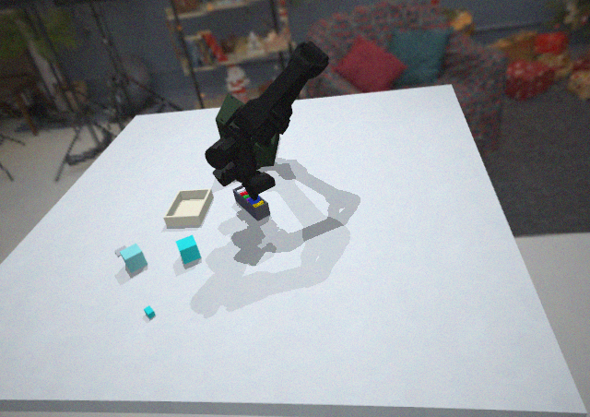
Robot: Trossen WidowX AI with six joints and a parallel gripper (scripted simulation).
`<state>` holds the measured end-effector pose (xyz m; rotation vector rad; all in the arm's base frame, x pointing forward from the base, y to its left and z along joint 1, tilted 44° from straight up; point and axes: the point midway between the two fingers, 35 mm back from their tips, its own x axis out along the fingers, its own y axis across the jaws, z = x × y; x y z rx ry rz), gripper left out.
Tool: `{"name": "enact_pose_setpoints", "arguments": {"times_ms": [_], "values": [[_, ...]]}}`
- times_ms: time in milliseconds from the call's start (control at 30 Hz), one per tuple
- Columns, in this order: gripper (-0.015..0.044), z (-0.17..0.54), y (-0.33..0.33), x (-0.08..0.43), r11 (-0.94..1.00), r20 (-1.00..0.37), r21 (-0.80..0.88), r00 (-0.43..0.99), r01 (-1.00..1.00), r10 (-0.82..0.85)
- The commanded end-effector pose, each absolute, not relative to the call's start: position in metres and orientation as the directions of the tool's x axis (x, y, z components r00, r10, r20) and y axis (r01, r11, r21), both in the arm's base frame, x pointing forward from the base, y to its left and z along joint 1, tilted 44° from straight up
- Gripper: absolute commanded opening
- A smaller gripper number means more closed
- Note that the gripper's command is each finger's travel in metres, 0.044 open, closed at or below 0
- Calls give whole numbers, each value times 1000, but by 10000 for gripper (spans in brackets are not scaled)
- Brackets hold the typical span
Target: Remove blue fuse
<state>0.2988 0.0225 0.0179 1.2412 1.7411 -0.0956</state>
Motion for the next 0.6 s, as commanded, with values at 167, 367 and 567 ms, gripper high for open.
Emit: {"name": "enact_pose_setpoints", "arguments": {"times_ms": [167,367,567], "values": [[0,21,19,299,482,-727,432,-22,762,687],[0,24,17,299,482,-727,432,-22,762,687],[0,26,15,299,482,-727,432,-22,763,687]]}}
